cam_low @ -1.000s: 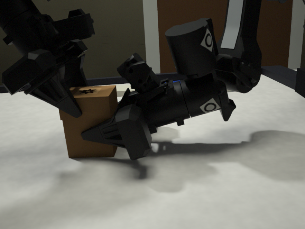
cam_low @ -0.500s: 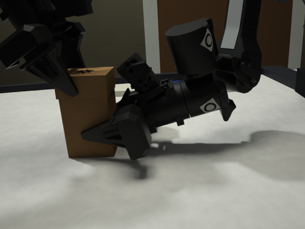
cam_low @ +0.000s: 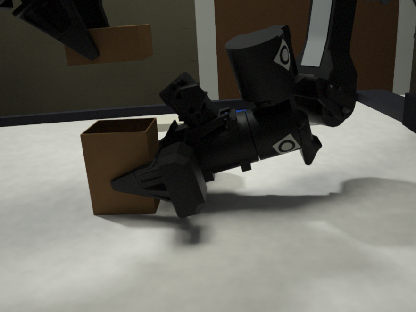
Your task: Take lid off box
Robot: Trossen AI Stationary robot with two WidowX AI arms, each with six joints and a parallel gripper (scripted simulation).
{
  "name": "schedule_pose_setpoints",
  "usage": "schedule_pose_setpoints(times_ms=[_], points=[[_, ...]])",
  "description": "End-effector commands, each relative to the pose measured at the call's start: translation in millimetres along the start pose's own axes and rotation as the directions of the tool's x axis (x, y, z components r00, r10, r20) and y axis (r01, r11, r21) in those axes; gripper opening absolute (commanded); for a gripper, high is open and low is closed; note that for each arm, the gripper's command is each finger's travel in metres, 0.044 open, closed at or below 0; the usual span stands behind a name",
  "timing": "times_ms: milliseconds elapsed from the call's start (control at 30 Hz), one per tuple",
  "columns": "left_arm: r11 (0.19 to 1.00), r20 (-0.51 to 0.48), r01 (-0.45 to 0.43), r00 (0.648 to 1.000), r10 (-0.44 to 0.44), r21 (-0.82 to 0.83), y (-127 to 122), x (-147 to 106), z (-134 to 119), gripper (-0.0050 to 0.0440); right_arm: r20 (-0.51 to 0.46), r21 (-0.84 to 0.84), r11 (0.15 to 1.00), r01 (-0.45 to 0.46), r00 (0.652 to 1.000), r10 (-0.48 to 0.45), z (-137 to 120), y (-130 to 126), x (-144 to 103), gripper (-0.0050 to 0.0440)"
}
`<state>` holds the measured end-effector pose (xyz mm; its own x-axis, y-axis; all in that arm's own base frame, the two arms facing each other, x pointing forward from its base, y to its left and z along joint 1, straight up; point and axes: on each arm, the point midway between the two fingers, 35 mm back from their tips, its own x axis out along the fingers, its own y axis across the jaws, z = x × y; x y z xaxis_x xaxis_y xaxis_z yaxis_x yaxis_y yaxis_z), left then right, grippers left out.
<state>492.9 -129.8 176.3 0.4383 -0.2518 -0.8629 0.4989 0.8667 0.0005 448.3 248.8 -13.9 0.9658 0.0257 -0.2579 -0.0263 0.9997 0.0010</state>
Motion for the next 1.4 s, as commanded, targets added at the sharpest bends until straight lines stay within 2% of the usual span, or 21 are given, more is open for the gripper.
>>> schedule_pose_setpoints(times_ms=[0, 133, 267, 333, 367, 400, 433, 500, 567, 833, 900, 967, 1200, 1367], points=[[1.0, 0.017, -0.006, 1.0, 0.006, 0.003, 0.6, -6.4, 6.4, -0.002, 0.019, 0.013, 1.0, -0.005, 1.0, 0.005, 11.0, 2.3, -0.1, 0.012], [1.0, 0.023, -0.008, 1.0, 0.008, 0.003, -0.3, -11.2, 6.2, -0.005, 0.019, 0.013, 1.0, -0.005, 1.0, 0.005, 11.0, 2.3, -0.1, 0.0216], [1.0, 0.023, -0.008, 1.0, 0.008, 0.003, -0.3, -11.2, 6.2, -0.005, 0.019, 0.013, 1.0, -0.005, 1.0, 0.005, 11.0, 2.3, -0.1, 0.0312], [1.0, 0.023, -0.008, 1.0, 0.008, 0.003, -0.3, -11.2, 6.2, -0.005, 0.019, 0.013, 1.0, -0.005, 1.0, 0.005, 11.0, 2.3, -0.1, 0.0312], [1.0, 0.023, -0.008, 1.0, 0.008, 0.003, -0.3, -11.2, 6.2, -0.005, 0.019, 0.013, 1.0, -0.005, 1.0, 0.005, 11.0, 2.3, -0.1, 0.0336], [1.0, 0.023, -0.008, 1.0, 0.008, 0.003, -0.3, -11.2, 6.2, -0.005, 0.019, 0.013, 1.0, -0.005, 1.0, 0.005, 11.0, 2.3, -0.1, 0.034], [1.0, 0.028, -0.011, 1.0, 0.011, 0.002, -14.1, -12.9, 5.3, -0.005, 0.019, 0.013, 1.0, -0.005, 1.0, 0.005, 11.0, 2.3, -0.1, 0.034], [1.0, 0.028, -0.009, 1.0, 0.009, 0.001, -36.7, -7.0, 2.4, -0.005, 0.027, 0.019, 1.0, -0.006, 1.0, 0.005, 16.1, 2.7, -5.9, 0.0388], [1.0, 0.029, -0.009, 1.0, 0.009, 0.001, -48.3, -1.9, -0.6, -0.005, 0.026, 0.022, 1.0, -0.006, 1.0, 0.005, 15.6, 2.7, -14.9, 0.0436], [1.0, 0.03, -0.004, 1.0, 0.004, -0.002, -106.7, 34.1, -20.3, -0.005, 0.021, 0.022, 1.0, -0.006, 1.0, 0.005, 11.9, 2.5, -78.4, 0.044], [1.0, 0.03, -0.004, 1.0, 0.004, -0.002, -106.7, 34.1, -20.3, -0.005, 0.021, 0.022, 1.0, -0.006, 1.0, 0.005, 11.9, 2.5, -78.4, 0.044], [1.0, -0.002, -0.002, 1.0, 0.002, -0.003, -129.7, 61.5, -35.7, -0.005, 0.02, 0.021, 1.0, -0.006, 1.0, 0.005, 11.1, 2.1, -92.2, 0.044], [1.0, -0.001, -0.002, 1.0, 0.002, -0.003, -183.8, 92.0, -54.9, -0.005, 0.019, 0.018, 1.0, -0.004, 1.0, 0.003, 10.8, 1.1, -96.7, 0.044], [1.0, 0.0, -0.002, 1.0, 0.002, -0.003, -192.9, 98.4, -58.6, -0.005, 0.014, 0.013, 1.0, -0.005, 1.0, 0.005, 7.5, 2.0, -94.6, 0.044]])
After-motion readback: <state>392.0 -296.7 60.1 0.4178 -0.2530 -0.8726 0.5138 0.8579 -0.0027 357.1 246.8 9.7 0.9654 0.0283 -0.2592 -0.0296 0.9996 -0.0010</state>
